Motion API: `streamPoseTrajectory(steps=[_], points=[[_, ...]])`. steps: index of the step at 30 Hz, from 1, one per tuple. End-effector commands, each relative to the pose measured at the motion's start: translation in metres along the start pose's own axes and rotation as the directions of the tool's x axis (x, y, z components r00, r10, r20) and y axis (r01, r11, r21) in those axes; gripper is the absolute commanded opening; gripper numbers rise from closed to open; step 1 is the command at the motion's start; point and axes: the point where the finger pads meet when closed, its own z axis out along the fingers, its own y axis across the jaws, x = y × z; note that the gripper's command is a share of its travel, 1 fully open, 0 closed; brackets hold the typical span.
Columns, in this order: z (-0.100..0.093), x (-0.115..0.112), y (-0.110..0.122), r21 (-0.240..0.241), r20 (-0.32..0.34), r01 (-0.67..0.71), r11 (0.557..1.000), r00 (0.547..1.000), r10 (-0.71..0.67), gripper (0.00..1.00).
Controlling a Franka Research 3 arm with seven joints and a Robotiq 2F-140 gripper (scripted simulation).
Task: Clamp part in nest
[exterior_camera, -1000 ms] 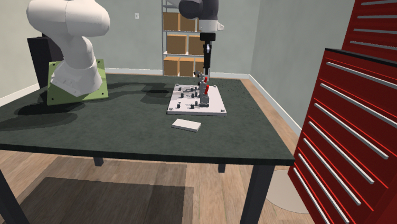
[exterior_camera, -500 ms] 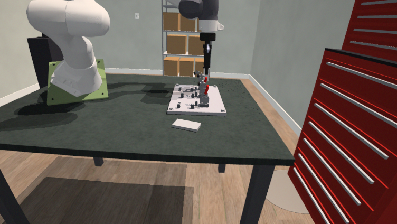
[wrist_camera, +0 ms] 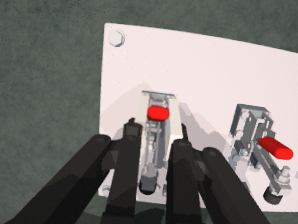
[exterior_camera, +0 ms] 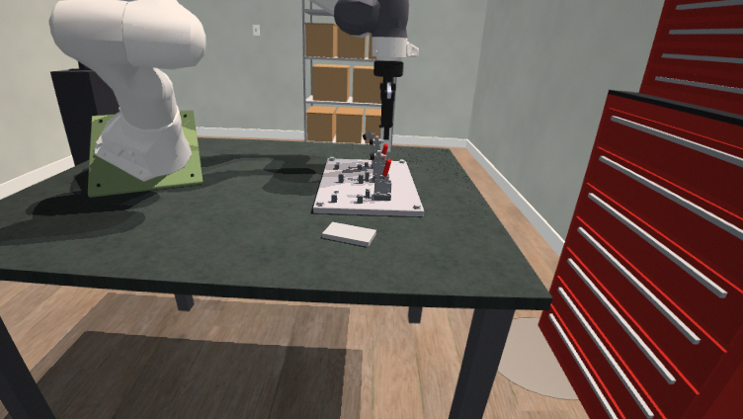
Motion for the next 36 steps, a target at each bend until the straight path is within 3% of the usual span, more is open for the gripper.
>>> streamPoseTrajectory(steps=[1, 36], points=[[0.003, -0.010, 0.000, -0.001, 0.023, -0.001, 1.000, 1.000, 0.001, 0.00], [0.002, -0.020, 0.000, -0.001, 0.023, -0.001, 1.000, 1.000, 0.001, 0.00]])
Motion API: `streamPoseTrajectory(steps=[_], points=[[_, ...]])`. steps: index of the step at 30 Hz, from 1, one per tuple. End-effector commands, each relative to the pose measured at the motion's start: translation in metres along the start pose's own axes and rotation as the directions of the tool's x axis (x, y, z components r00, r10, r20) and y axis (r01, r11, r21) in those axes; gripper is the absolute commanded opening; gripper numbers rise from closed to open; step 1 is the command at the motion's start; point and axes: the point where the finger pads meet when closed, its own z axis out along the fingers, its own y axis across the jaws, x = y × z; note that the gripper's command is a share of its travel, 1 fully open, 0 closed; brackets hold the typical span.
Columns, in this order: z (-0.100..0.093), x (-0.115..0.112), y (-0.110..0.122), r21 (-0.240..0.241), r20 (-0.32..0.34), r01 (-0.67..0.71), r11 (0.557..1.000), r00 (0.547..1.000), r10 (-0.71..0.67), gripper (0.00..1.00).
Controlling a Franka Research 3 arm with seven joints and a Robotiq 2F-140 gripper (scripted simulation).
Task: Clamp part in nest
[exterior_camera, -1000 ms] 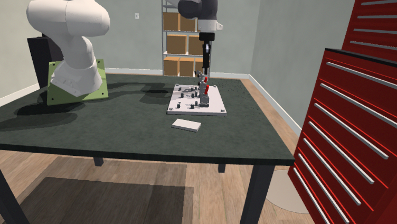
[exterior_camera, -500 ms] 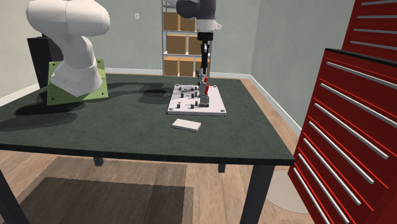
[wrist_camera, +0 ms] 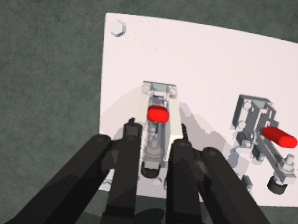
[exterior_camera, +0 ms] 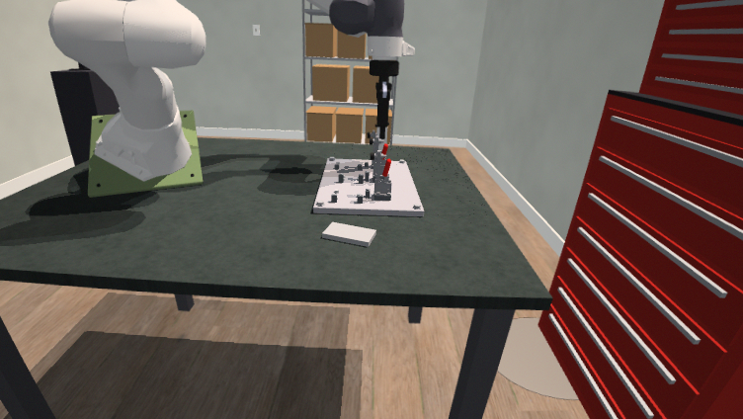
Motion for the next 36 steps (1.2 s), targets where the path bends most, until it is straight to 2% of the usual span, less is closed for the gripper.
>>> streamPoseTrajectory(steps=[1, 10, 11, 36], points=[[0.0034, -0.0091, 0.0000, -0.001, 0.024, -0.001, 1.000, 1.000, 0.001, 0.00], [0.0034, -0.0091, 0.0000, -0.001, 0.024, -0.001, 1.000, 1.000, 0.001, 0.00], [0.0034, -0.0091, 0.0000, -0.001, 0.024, -0.001, 1.000, 1.000, 0.001, 0.28], [0.0034, -0.0091, 0.0000, -0.001, 0.024, -0.001, 1.000, 1.000, 0.001, 0.28]])
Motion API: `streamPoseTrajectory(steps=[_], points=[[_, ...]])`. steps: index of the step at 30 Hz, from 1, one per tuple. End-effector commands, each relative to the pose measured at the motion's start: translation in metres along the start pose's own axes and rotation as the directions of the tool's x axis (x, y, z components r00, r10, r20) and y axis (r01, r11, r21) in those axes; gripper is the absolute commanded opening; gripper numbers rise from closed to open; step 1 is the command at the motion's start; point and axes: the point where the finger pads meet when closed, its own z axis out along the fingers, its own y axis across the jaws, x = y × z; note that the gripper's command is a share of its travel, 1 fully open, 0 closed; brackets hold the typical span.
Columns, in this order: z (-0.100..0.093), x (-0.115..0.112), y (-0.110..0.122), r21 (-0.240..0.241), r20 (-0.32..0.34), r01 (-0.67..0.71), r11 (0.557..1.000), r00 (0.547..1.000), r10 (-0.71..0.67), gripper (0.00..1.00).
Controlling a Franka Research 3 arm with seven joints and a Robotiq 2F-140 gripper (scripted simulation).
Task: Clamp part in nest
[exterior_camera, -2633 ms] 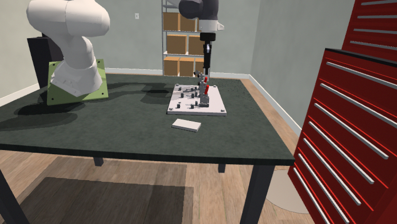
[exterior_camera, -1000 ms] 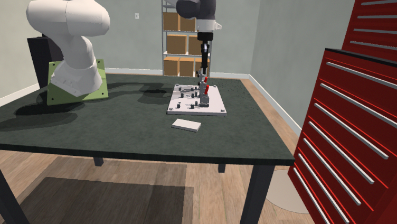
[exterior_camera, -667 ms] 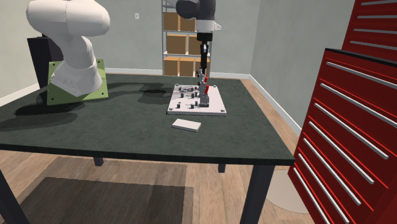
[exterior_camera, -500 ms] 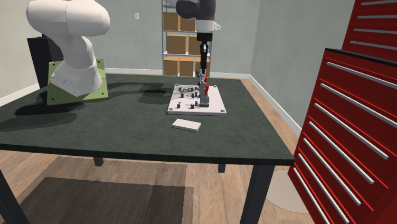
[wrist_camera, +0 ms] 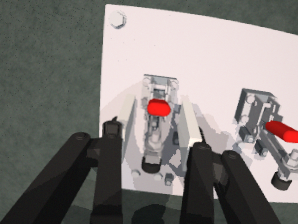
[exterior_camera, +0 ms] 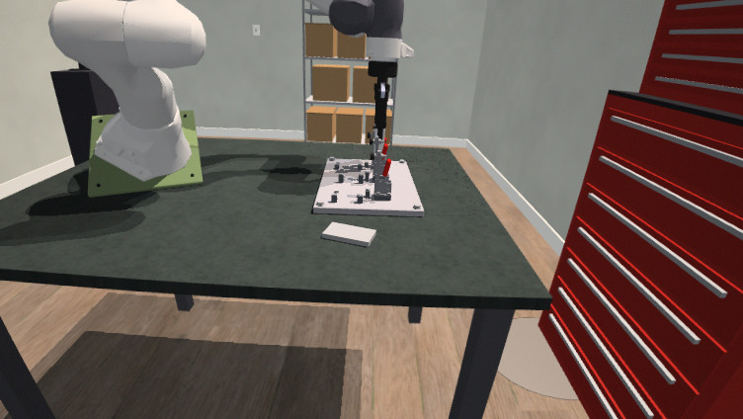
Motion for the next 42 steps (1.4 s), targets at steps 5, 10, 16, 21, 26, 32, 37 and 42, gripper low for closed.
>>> streamPoseTrajectory(steps=[5, 10, 16, 21, 26, 32, 37, 42], points=[[0.000, -0.002, 0.000, -0.001, 0.005, -0.001, 1.000, 1.000, 0.001, 0.28], [-0.009, -0.002, 0.000, -0.001, 0.005, -0.001, 1.000, 1.000, 0.001, 0.28], [-0.023, -0.002, 0.000, -0.001, 0.005, -0.001, 1.000, 1.000, 0.001, 0.28], [-0.043, -0.002, 0.000, -0.001, 0.005, -0.001, 1.000, 1.000, 0.001, 0.28], [-0.056, -0.002, 0.000, -0.001, 0.005, -0.001, 1.000, 1.000, 0.001, 0.28], [-0.059, -0.002, 0.000, -0.001, 0.005, -0.001, 1.000, 1.000, 0.001, 0.28], [-0.059, -0.002, 0.000, -0.001, 0.005, -0.001, 1.000, 1.000, 0.001, 0.28], [-0.059, -0.002, 0.000, -0.001, 0.005, -0.001, 1.000, 1.000, 0.001, 0.28]])
